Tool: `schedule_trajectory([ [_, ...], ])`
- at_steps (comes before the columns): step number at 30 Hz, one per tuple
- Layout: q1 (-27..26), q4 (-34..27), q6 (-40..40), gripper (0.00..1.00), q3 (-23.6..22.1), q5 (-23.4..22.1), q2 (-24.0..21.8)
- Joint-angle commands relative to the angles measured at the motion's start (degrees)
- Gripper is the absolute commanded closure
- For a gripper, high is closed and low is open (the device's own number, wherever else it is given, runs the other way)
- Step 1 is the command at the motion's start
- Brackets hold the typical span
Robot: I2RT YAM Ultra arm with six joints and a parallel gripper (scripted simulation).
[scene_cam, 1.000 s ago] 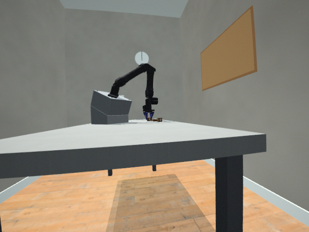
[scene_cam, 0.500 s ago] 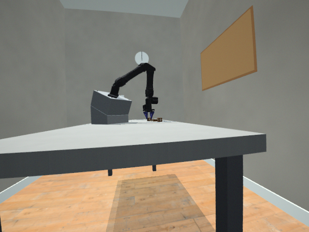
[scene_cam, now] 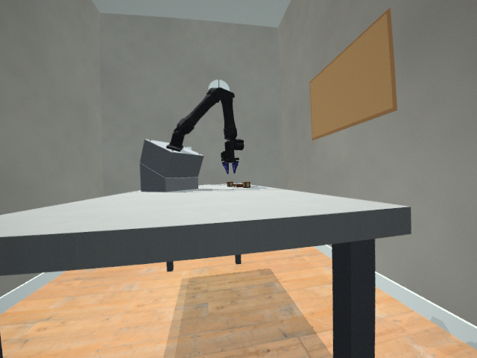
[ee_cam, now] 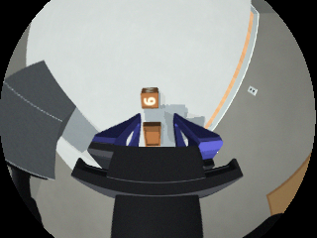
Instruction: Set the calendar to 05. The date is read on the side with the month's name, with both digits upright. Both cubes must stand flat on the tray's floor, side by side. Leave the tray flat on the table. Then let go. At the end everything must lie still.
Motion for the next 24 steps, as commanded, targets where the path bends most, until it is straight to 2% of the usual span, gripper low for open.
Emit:
schedule_trajectory([
  [1,1.09,-4.16,1.31,0.53,0.14,0.02,-1.97],
  [8,1.64,-5.96,1.89,0.53,0.27,0.11,-3.42],
  [9,1.64,-5.96,1.89,0.00,0.27,0.11,-3.42],
  [24,1.64,-5.95,1.89,0.00,0.27,0.11,-3.42],
])
